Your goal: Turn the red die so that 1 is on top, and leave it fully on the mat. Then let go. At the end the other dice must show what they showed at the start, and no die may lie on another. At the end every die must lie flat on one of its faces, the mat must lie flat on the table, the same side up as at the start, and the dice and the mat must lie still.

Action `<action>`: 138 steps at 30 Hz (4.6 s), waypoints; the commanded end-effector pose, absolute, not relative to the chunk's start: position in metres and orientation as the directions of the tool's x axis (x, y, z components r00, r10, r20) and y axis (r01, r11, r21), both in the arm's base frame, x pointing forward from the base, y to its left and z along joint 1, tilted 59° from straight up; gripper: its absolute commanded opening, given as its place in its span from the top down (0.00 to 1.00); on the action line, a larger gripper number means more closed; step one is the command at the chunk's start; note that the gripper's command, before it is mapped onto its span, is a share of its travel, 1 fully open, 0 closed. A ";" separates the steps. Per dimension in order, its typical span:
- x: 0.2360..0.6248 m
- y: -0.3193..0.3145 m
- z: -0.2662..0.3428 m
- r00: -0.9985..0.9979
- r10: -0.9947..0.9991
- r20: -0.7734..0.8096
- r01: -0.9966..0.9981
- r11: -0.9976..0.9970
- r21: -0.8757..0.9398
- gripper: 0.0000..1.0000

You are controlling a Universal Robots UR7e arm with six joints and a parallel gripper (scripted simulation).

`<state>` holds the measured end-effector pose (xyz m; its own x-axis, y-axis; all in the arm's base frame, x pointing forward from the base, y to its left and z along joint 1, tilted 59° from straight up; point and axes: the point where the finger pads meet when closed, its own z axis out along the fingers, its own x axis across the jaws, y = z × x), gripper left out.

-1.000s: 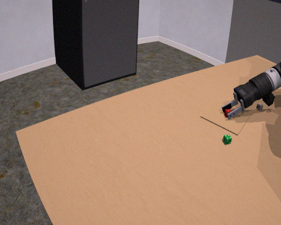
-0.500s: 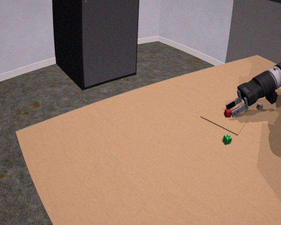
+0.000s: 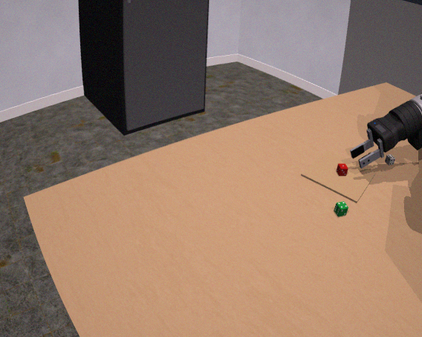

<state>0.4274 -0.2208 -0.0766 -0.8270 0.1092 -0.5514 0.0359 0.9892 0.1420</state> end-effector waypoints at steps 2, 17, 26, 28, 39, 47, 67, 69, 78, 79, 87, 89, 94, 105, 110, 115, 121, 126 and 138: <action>0.426 -0.220 -0.075 -0.827 0.109 -0.551 0.035 0.989 0.143 0.30; 0.415 -0.178 -0.049 -0.827 0.109 -0.551 0.035 0.989 0.143 0.30; 0.413 -0.171 -0.045 -0.827 0.109 -0.551 0.035 0.989 0.143 0.30; 0.413 -0.171 -0.045 -0.827 0.109 -0.551 0.035 0.989 0.143 0.30; 0.413 -0.170 -0.046 -0.829 0.108 -0.549 0.046 0.991 0.125 0.30; 0.414 -0.167 -0.046 -0.830 0.107 -0.548 0.084 0.994 0.067 0.30; 0.421 -0.145 -0.053 -0.830 0.109 -0.546 0.284 0.926 -0.248 0.30; 0.422 -0.142 -0.054 -0.829 0.109 -0.549 0.309 0.907 -0.287 0.30; 0.425 -0.132 -0.057 -0.829 0.110 -0.549 0.390 0.817 -0.424 0.30; 0.425 -0.131 -0.057 -0.829 0.111 -0.548 0.400 0.803 -0.443 0.30; 0.428 -0.121 -0.060 -0.829 0.112 -0.548 0.459 0.697 -0.551 0.30; 0.429 -0.120 -0.060 -0.828 0.111 -0.549 0.465 0.683 -0.564 0.30; 0.430 -0.115 -0.062 -0.828 0.113 -0.549 0.491 0.618 -0.614 0.30; 0.432 -0.111 -0.062 -0.827 0.109 -0.551 0.510 0.557 -0.655 0.30; 0.432 -0.110 -0.062 -0.827 0.109 -0.551 0.511 0.552 -0.659 0.30; 0.432 -0.110 -0.062 -0.827 0.109 -0.551 0.511 0.552 -0.659 0.00; 0.432 -0.110 -0.062 -0.827 0.109 -0.551 0.511 0.552 -0.659 0.00; 0.432 -0.109 -0.061 -0.827 0.109 -0.551 0.511 0.552 -0.659 0.00; 0.425 -0.086 -0.047 -0.827 0.109 -0.551 0.511 0.552 -0.659 0.00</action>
